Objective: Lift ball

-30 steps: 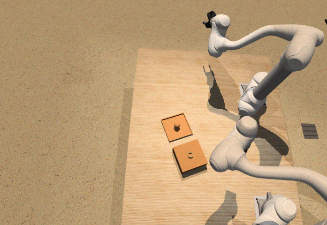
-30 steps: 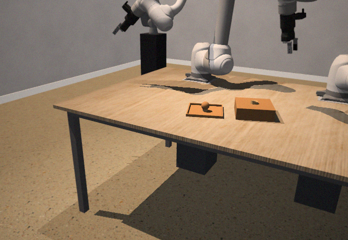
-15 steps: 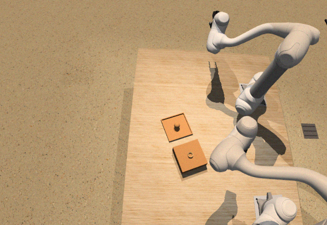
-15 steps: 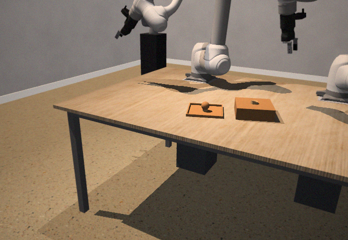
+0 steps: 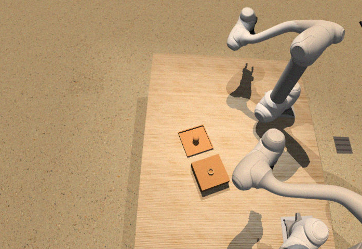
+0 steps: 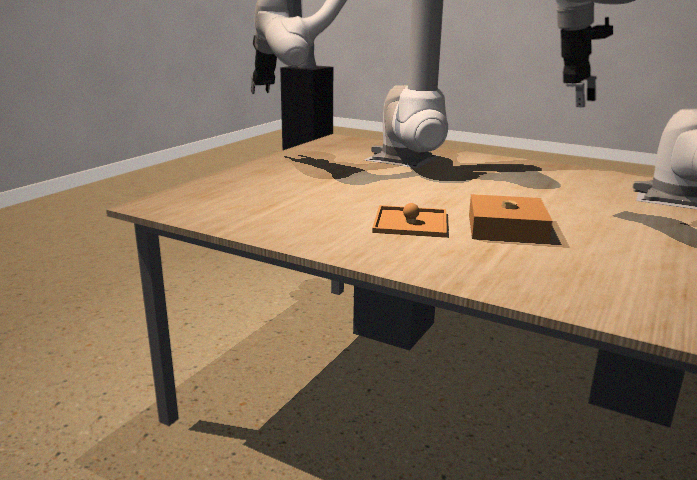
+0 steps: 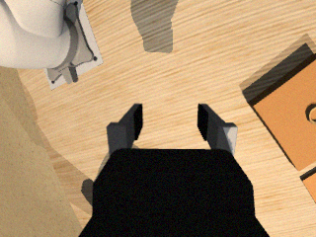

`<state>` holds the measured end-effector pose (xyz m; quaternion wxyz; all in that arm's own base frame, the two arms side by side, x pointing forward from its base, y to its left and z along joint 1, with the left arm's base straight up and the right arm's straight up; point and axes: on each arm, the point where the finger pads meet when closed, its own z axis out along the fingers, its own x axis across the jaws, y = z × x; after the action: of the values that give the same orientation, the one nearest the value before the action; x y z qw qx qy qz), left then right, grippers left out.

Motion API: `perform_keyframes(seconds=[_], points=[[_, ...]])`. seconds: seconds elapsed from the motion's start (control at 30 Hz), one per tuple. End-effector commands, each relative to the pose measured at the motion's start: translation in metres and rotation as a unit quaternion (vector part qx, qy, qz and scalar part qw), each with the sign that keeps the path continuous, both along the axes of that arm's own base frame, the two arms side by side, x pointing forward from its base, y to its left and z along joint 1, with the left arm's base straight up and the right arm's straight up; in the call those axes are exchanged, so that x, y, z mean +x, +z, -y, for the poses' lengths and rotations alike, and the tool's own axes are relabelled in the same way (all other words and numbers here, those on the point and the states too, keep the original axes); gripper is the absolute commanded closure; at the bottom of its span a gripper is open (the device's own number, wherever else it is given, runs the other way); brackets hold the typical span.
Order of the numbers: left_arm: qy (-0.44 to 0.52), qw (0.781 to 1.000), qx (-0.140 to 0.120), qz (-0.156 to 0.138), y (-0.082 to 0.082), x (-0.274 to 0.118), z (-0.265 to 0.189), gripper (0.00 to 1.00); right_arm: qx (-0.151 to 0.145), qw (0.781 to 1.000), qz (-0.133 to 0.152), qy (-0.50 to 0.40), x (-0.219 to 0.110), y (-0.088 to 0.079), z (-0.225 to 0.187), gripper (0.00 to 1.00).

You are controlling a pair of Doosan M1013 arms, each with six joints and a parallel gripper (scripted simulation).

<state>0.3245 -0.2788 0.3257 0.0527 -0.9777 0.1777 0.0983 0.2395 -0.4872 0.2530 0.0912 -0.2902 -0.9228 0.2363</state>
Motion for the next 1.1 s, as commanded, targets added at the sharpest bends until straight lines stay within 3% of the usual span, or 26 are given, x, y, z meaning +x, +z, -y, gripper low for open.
perform_keyframes(seconds=[0.0, 0.27, 0.33, 0.6, 0.83, 0.9, 1.07], points=[[0.000, 1.000, 0.000, 0.001, 0.001, 0.000, 0.000, 0.00, 0.014, 0.991, 0.017, -0.129, -0.043, -0.022, -0.004, 0.00], [0.000, 1.000, 0.000, 0.001, 0.001, 0.000, 0.000, 0.00, 0.034, 0.936, 0.031, -0.350, -0.108, -0.055, -0.031, 0.00], [0.000, 1.000, 0.000, 0.001, 0.001, 0.000, 0.000, 0.00, 0.034, 0.936, 0.031, -0.350, -0.108, -0.055, -0.031, 0.00], [0.000, 1.000, 0.000, 0.001, 0.001, 0.000, 0.000, 0.00, 0.045, 0.816, 0.020, -0.576, -0.160, -0.080, -0.072, 0.00], [0.000, 1.000, 0.000, 0.001, 0.001, 0.000, 0.000, 0.00, 0.048, 0.690, -0.006, -0.722, -0.186, -0.092, -0.105, 0.00], [0.000, 1.000, 0.000, 0.001, 0.001, 0.000, 0.000, 0.00, 0.048, 0.690, -0.006, -0.722, -0.186, -0.092, -0.105, 0.00], [0.000, 1.000, 0.000, 0.001, 0.001, 0.000, 0.000, 0.00, 0.047, 0.568, -0.041, -0.821, -0.199, -0.096, -0.130, 0.00]])
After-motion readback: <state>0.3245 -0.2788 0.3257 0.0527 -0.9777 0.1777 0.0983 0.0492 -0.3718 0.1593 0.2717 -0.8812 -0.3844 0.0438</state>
